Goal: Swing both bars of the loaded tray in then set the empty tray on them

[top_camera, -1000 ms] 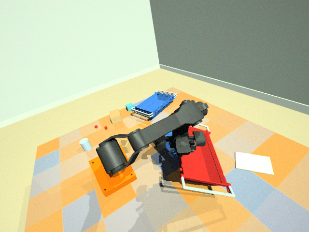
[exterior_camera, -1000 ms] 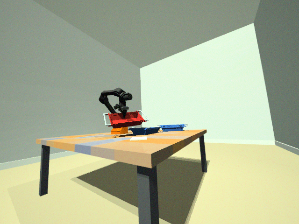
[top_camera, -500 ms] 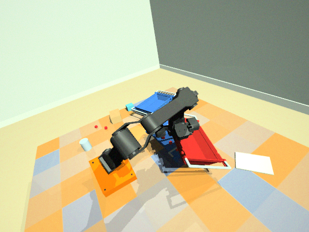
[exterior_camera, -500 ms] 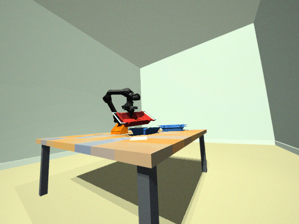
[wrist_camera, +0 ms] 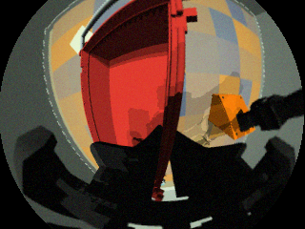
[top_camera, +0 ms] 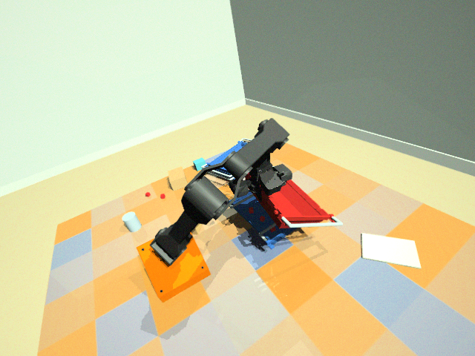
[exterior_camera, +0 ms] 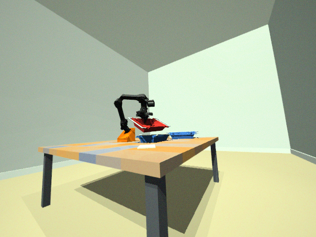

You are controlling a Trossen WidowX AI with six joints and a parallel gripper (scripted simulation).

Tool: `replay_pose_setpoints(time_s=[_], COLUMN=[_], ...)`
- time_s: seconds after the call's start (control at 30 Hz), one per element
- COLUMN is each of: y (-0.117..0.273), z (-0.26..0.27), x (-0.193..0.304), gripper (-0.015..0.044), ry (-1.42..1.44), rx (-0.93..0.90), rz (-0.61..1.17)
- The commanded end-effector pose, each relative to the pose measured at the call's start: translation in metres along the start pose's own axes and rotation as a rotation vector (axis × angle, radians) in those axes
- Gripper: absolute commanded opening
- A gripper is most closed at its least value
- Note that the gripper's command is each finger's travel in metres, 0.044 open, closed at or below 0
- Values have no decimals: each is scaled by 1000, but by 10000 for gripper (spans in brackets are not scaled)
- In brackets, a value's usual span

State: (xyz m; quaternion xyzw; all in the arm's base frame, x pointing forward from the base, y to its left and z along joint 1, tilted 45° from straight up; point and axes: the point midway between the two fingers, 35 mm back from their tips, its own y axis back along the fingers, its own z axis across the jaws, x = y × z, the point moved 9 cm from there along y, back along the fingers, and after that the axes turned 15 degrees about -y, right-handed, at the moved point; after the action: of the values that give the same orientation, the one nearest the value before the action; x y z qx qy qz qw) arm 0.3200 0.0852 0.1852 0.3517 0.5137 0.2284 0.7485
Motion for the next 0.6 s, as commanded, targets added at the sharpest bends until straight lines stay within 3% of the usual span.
replay_pose_setpoints(time_s=[0.0, 0.37, 0.57], y=[8, 7, 7], z=[-5, -29, -31], x=[19, 70, 73], gripper=[0, 0, 0], ry=[37, 176, 184], rx=[-39, -67, -69], rz=[0, -41, -44])
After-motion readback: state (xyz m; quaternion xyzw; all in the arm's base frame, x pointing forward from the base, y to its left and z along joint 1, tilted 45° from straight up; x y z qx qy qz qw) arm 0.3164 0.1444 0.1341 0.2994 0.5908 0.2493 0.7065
